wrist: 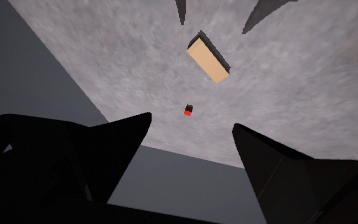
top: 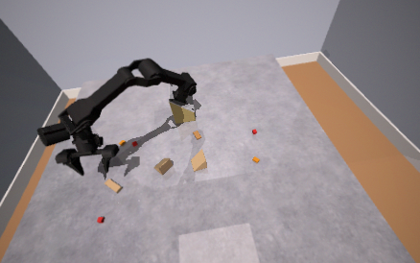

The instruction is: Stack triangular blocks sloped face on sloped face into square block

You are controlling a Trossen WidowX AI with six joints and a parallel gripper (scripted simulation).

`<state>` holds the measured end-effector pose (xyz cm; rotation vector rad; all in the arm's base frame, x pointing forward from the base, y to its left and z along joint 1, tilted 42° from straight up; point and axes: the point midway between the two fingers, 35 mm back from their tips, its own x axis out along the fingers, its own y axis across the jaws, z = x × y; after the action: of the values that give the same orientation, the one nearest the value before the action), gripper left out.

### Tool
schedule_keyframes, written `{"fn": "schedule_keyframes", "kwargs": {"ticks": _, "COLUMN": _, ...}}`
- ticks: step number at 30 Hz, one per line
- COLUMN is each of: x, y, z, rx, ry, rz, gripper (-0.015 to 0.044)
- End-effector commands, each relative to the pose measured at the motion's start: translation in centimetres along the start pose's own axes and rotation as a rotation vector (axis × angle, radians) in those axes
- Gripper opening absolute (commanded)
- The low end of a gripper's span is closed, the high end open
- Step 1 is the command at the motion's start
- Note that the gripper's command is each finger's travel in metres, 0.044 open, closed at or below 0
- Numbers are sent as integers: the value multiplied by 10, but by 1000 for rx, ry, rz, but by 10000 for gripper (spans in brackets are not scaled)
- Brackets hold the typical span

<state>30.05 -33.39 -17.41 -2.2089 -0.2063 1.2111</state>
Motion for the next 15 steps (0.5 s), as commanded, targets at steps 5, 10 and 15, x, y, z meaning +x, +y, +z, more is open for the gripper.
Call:
{"fn": "schedule_keyframes", "kwargs": {"ticks": 5, "x": 15, "y": -68, "z": -16, "rx": -178, "ry": -226, "rz": -22, "gripper": 440}}
{"fn": "schedule_keyframes", "kwargs": {"ticks": 10, "x": 22, "y": -138, "z": -20, "rx": -369, "ry": -448, "rz": -52, "gripper": 440}}
{"fn": "schedule_keyframes", "kwargs": {"ticks": 15, "x": 16, "y": -220, "z": -12, "rx": -612, "ry": -709, "rz": -98, "gripper": 440}}
